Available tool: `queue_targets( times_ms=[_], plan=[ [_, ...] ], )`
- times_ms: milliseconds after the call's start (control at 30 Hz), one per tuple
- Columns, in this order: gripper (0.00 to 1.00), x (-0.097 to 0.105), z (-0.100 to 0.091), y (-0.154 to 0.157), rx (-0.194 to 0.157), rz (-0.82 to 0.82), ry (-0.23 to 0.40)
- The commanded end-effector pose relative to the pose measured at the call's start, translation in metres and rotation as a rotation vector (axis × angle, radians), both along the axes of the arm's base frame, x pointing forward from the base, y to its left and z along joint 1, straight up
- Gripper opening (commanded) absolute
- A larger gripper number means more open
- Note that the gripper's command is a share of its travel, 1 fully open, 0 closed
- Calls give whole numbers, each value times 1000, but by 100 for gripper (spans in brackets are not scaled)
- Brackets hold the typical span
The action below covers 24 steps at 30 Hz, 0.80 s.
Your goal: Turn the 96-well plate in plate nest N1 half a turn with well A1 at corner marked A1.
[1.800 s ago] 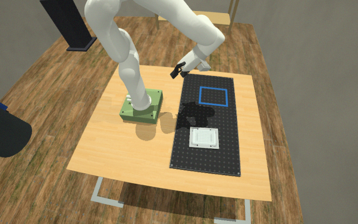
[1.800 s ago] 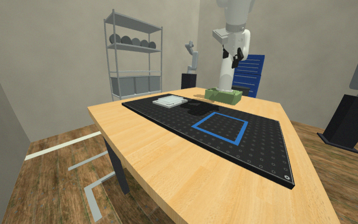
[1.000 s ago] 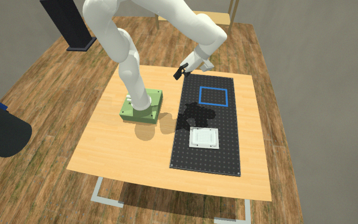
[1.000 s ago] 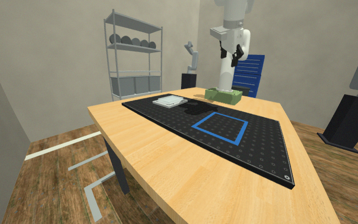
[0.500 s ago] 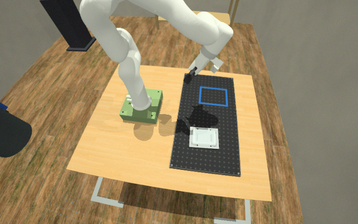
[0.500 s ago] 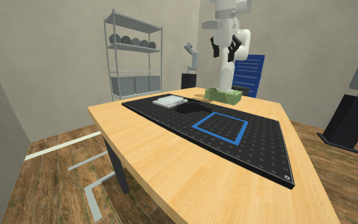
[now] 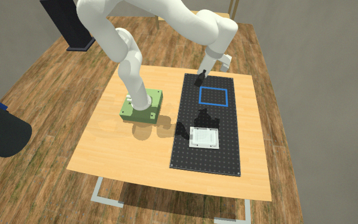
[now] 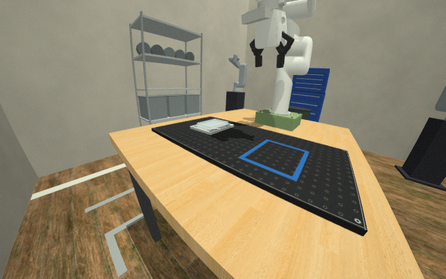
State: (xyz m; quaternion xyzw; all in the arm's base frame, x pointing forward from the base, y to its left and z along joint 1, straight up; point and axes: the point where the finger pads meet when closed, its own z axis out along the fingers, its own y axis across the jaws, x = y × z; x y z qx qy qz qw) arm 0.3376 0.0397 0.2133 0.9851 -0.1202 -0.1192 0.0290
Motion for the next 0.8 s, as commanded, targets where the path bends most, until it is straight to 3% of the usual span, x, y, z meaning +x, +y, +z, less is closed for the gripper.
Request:
queue_targets(
  times_ms=[0,233,333,433,567,767],
  plan=[
    [100,17,8,-8,30,68,-72],
    [100,36,19,-20,45,125,-129],
    [100,47,26,-27,54,183,-187],
    [100,50,28,-29,55,183,-187],
    [100,52,14,-43,64,301,-249],
    [100,54,-8,-64,63,302,-249]
  ],
)
